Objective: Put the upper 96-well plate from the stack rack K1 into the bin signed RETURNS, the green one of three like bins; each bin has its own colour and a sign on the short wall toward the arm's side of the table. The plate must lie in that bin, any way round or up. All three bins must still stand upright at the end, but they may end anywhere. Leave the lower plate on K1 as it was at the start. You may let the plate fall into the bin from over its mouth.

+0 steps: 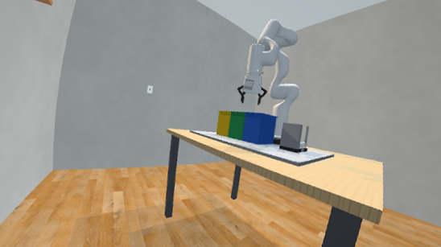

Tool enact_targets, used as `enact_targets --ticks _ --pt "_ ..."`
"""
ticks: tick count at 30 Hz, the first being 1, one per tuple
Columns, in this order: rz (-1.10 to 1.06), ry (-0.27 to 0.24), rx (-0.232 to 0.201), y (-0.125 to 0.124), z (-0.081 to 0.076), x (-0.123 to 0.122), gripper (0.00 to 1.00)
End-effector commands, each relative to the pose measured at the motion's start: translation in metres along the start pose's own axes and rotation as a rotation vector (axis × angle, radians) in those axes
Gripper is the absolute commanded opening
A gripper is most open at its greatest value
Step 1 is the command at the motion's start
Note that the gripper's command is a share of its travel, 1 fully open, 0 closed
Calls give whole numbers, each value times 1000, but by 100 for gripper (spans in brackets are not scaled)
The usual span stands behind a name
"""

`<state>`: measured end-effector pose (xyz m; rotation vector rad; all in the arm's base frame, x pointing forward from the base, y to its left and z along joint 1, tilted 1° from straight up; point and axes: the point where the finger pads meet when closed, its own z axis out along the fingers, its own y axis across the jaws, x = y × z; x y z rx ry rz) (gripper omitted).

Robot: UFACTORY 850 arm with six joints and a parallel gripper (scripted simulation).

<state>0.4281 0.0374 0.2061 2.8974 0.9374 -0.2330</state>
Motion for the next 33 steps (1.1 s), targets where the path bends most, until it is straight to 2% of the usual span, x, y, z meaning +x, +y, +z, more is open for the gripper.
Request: enact_targets --ticks 1,5,12,19,22,26,29,33 --pt "27 10 -7 -16 -4 7 100" --pt "76 26 -10 -35 -7 12 100" --pt "126 43 -10 -47 -9 15 100" --pt "175 60 -9 -78 -14 22 100" --pt "175 60 -9 -80 -14 22 100" --pt "224 76 -5 -99 -17 25 100" --pt "224 76 -5 -101 -17 25 100" --pt "272 92 0 -121 -20 27 100"
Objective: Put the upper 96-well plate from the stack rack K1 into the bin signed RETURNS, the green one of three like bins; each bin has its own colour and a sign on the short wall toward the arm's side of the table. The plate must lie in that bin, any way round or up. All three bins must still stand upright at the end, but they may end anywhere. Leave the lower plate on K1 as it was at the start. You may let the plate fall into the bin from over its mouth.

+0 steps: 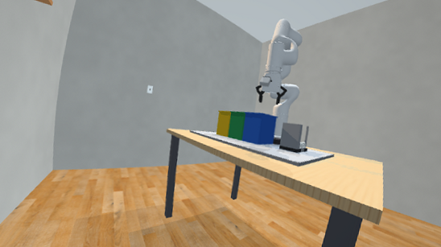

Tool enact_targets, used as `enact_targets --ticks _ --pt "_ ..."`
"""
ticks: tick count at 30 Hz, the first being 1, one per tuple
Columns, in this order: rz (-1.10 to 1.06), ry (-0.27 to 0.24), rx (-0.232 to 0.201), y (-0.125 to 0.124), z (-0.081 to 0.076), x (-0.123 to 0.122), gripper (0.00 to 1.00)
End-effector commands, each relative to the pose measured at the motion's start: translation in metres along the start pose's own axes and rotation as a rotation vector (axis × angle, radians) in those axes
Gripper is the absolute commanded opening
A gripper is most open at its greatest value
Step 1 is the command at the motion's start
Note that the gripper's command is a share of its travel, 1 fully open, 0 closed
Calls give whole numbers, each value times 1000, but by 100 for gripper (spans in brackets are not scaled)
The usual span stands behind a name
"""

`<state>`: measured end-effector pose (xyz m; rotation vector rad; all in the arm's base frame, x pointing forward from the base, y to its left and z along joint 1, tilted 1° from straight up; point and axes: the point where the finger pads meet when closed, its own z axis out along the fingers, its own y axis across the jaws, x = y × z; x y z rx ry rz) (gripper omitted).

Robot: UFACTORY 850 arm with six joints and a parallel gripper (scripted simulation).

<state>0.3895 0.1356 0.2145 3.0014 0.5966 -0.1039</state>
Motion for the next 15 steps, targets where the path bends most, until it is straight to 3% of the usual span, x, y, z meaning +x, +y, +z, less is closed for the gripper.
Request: enact_targets --ticks 1,15 --pt "37 14 -1 -21 -4 -2 100" --pt "135 41 14 -62 -8 -11 100"
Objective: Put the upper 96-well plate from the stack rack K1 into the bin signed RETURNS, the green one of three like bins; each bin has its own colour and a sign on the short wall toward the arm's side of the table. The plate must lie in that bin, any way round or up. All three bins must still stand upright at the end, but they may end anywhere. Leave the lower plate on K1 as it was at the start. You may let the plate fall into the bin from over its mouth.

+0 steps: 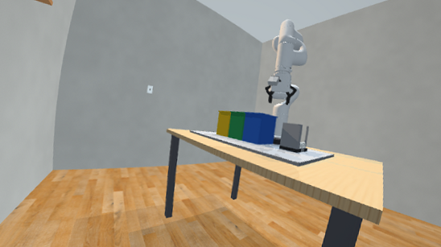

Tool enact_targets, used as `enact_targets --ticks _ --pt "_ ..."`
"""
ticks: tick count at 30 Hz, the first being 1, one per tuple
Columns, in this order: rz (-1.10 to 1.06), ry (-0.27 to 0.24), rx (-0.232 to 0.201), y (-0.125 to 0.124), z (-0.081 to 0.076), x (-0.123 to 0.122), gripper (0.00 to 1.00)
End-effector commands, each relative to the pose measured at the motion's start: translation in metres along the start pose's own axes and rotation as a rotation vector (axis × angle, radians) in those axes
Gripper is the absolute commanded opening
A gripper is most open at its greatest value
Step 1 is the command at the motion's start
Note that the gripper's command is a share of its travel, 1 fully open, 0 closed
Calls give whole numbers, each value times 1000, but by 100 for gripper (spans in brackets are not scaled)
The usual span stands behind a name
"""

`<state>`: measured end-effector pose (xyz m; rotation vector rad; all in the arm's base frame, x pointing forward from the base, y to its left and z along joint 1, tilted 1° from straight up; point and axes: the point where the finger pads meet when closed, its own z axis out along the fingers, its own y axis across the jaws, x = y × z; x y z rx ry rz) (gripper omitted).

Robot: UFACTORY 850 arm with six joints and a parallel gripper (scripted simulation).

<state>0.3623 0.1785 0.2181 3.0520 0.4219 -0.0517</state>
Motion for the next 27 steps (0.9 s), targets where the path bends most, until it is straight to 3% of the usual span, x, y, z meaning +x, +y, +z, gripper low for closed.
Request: enact_targets --ticks 1,27 --pt "49 16 4 -16 -3 -5 100" --pt "262 54 59 -92 -10 -48 100"
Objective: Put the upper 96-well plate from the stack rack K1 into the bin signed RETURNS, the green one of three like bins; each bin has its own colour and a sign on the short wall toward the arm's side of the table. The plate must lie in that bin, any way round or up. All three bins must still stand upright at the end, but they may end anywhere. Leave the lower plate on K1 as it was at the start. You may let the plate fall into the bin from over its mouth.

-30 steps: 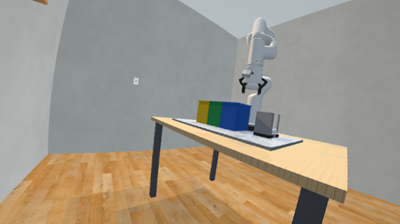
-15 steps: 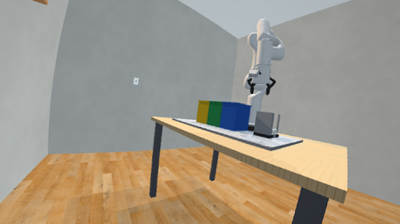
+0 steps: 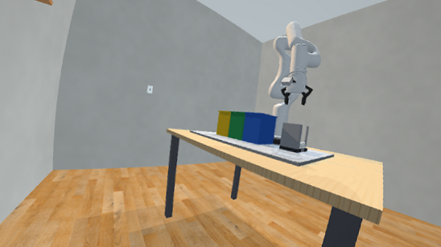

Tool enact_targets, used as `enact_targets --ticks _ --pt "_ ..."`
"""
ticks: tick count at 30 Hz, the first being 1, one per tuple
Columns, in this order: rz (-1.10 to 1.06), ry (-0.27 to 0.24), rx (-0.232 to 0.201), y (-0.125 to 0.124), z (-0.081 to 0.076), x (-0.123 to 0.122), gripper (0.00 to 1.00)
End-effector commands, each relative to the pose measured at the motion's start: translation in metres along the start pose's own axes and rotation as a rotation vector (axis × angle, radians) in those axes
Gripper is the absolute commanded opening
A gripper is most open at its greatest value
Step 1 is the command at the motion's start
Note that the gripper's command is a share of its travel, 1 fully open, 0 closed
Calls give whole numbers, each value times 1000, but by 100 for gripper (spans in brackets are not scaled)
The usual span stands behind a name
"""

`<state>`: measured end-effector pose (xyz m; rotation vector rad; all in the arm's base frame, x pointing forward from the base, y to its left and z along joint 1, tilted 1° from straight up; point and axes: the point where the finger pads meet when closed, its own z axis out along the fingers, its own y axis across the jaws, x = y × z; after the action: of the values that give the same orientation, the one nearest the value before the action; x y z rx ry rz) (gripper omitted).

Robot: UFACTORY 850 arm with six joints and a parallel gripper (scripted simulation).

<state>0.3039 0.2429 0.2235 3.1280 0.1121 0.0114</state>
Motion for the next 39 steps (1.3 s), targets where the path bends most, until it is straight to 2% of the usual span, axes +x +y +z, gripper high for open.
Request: enact_targets --ticks 1,22,39 --pt "59 13 13 -16 -2 -15 100" --pt "59 13 13 -19 -1 -19 100" --pt "59 13 13 -20 24 -18 100"
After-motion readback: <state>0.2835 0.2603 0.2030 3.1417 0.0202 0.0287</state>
